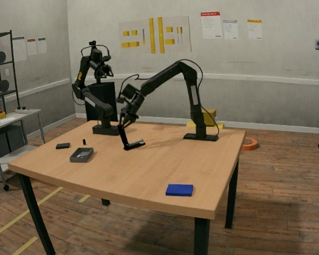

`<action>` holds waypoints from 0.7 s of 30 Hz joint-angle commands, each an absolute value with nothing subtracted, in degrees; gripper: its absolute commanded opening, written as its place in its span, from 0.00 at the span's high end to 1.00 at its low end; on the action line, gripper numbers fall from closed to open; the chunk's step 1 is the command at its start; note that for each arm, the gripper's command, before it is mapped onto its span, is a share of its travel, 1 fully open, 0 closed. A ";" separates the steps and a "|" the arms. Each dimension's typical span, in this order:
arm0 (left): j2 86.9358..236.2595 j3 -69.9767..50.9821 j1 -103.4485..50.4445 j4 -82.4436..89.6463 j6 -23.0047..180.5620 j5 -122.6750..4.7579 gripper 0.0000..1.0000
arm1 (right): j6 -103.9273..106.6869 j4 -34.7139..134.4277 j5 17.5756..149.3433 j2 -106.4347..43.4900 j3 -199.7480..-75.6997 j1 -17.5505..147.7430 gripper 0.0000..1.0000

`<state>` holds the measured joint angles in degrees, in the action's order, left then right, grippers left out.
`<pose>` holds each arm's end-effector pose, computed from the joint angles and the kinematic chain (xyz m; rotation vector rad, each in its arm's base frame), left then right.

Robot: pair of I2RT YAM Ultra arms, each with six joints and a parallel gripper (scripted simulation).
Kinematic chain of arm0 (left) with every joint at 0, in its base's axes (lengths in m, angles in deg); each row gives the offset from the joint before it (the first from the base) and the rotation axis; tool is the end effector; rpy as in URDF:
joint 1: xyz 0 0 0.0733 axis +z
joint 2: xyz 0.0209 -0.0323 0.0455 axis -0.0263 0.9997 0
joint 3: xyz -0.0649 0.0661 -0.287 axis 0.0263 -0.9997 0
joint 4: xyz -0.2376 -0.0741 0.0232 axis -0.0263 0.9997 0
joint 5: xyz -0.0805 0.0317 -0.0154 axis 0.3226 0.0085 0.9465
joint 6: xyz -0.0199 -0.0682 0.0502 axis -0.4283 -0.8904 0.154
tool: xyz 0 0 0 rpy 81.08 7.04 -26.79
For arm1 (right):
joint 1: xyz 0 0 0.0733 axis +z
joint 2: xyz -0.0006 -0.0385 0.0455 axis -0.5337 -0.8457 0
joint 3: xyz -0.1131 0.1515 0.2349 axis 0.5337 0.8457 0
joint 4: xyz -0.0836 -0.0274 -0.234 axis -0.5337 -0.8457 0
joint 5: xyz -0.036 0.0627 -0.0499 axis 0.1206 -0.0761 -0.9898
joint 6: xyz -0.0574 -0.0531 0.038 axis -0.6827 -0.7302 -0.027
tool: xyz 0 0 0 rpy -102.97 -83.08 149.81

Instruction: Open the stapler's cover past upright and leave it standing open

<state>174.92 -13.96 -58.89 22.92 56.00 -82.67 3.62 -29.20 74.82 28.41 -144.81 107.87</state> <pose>0.2293 -0.3051 0.2403 0.5226 2.3294 -0.2219 -0.0037 -0.0338 0.3984 -1.2407 1.7481 0.7513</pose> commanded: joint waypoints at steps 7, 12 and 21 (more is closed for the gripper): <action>180.47 -2.34 -56.10 35.57 55.56 -77.33 0.79 | 3.72 -29.07 74.72 27.34 -145.80 108.30 0.43; 181.19 -1.09 -56.06 36.81 55.55 -77.05 0.79 | 3.72 -29.07 74.72 27.34 -145.80 108.30 0.43; 181.31 -0.90 -56.24 37.00 55.55 -77.03 0.79 | 3.72 -29.07 74.72 27.34 -145.80 108.30 0.43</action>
